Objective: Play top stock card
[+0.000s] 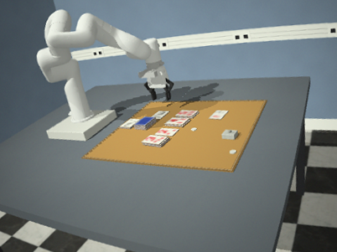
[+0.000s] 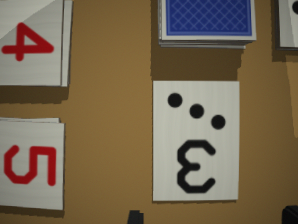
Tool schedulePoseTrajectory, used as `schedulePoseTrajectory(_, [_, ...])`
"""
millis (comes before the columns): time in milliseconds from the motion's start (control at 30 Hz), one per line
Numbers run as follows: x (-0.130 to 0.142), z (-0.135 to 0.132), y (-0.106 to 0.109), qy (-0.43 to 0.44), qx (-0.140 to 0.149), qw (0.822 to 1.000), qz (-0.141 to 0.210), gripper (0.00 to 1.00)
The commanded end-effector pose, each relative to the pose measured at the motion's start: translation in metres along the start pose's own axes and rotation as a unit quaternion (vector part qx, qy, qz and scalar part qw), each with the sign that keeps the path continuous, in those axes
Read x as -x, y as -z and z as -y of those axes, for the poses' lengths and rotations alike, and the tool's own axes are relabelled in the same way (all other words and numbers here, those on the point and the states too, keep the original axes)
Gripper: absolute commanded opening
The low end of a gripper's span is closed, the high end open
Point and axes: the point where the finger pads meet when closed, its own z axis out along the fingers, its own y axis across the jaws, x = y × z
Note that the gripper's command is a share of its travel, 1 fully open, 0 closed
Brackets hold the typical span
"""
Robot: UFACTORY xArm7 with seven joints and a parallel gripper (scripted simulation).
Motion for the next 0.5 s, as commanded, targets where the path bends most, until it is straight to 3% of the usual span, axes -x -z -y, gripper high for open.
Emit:
schedulePoseTrajectory(0, [0.0,0.0,0.019,0.0,-0.001,1.0,0.001,0.87])
schedulePoseTrajectory(467, [0.0,0.0,0.03,0.0,-0.001,1.0,0.001,0.87])
